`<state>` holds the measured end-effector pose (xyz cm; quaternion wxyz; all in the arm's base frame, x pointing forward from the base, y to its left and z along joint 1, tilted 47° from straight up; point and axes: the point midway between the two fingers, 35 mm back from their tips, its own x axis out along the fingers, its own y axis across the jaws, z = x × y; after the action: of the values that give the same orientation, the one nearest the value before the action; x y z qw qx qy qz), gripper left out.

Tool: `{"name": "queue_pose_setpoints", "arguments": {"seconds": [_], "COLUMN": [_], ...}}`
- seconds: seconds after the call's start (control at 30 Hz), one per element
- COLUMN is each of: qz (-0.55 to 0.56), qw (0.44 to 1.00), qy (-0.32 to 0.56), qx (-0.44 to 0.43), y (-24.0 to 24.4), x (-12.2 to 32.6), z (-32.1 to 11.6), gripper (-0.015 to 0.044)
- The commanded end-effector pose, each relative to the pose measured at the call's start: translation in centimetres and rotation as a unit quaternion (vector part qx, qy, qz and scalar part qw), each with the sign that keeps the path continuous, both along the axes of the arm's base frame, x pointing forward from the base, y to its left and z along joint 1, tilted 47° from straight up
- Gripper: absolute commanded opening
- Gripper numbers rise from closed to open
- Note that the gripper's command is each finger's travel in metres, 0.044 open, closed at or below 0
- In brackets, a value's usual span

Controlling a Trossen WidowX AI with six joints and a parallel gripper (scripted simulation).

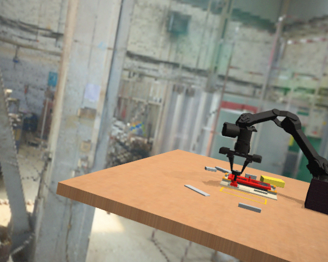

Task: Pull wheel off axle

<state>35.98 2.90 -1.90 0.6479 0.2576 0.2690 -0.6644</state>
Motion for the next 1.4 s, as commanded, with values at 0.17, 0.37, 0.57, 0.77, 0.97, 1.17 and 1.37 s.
{"name": "queue_pose_setpoints", "arguments": {"seconds": [0.17, 0.37, 0.57, 0.77, 0.97, 1.17, 1.37], "qz": [-0.002, -0.002, -0.002, -0.002, 0.001, 0.001, 0.000], "qw": [1.000, 1.000, 1.000, 1.000, 1.000, 1.000, 1.000], "qy": [-0.002, -0.002, -0.002, -0.002, 0.001, 0.000, -0.001], "qx": [0.002, 0.002, 0.002, 0.002, 0.001, 0.005, 0.006], "y": [0.3, 0.4, 0.9, 2.6, 3.1, 5.6, 8.0], "x": [0.0, 0.0, 0.1, 0.0, -0.3, -1.8, -3.5], "z": [0.3, 0.4, 0.9, 2.5, 1.8, -0.2, -2.2], "gripper": [0.0000, 0.0000, 0.0000, 0.0000, 0.0000, 0.0000, 0.0000]}}
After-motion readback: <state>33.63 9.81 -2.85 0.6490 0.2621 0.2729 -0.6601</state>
